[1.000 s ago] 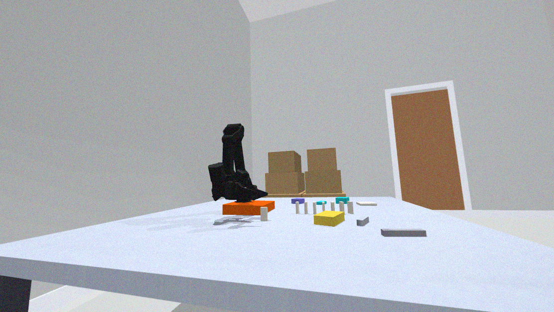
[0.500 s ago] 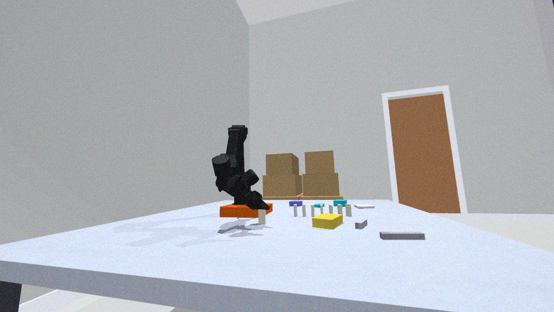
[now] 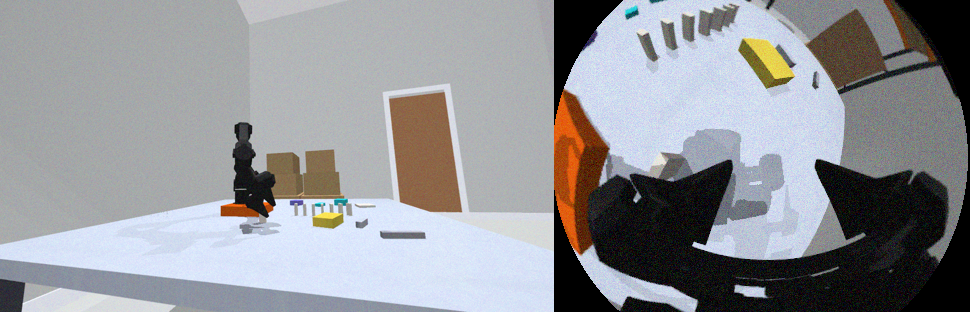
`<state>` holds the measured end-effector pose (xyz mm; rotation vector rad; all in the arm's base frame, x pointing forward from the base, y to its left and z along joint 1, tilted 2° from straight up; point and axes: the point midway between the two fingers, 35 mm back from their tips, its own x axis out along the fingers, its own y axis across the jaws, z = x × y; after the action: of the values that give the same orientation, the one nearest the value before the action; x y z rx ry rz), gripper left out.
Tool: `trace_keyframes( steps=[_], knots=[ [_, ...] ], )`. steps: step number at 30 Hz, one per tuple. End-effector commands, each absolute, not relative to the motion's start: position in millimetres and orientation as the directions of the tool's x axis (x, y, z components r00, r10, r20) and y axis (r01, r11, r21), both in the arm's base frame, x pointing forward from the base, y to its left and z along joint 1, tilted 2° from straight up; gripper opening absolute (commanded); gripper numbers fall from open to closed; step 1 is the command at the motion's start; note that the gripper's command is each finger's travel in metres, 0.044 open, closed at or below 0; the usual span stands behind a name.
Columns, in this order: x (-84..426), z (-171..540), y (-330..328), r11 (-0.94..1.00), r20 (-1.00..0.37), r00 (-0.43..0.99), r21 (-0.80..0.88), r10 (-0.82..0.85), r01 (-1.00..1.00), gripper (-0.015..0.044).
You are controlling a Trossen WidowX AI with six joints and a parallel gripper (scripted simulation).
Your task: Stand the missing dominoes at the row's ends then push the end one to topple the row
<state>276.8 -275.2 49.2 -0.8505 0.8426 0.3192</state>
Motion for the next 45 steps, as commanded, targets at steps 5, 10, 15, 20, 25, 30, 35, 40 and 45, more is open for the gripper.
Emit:
trace_keyframes(
  steps=[5, 10, 15, 20, 25, 30, 35, 40, 45],
  knots=[
    [237.6, 95.2, -213.9, -0.010, -0.989, 0.143, -0.143, -0.021, -0.990, 0.0440],
    [224.2, 105.0, -200.4, -0.133, -0.999, 0.043, -0.042, -0.004, -0.990, 0.0440],
    [224.6, 105.0, -200.4, -0.133, -0.999, 0.043, -0.042, -0.004, -0.990, 0.0440],
    [224.6, 105.0, -200.4, -0.133, -0.999, 0.043, -0.042, -0.004, -0.990, 0.0440],
    [225.9, 93.2, -201.2, -0.133, -0.999, 0.043, -0.042, -0.004, -0.990, 0.0440],
    [227.6, 51.1, -201.2, -0.133, -0.999, 0.043, -0.042, -0.004, -0.990, 0.0440],
    [227.2, 39.8, -200.4, -0.133, -0.999, 0.043, -0.042, -0.003, -0.990, 0.0440],
    [227.4, 34.0, -200.4, -0.133, -0.999, 0.043, -0.042, -0.003, -0.990, 0.0440],
    [227.5, 26.0, -200.2, -0.133, -0.999, 0.043, -0.042, -0.003, -0.990, 0.0440]
  ],
)
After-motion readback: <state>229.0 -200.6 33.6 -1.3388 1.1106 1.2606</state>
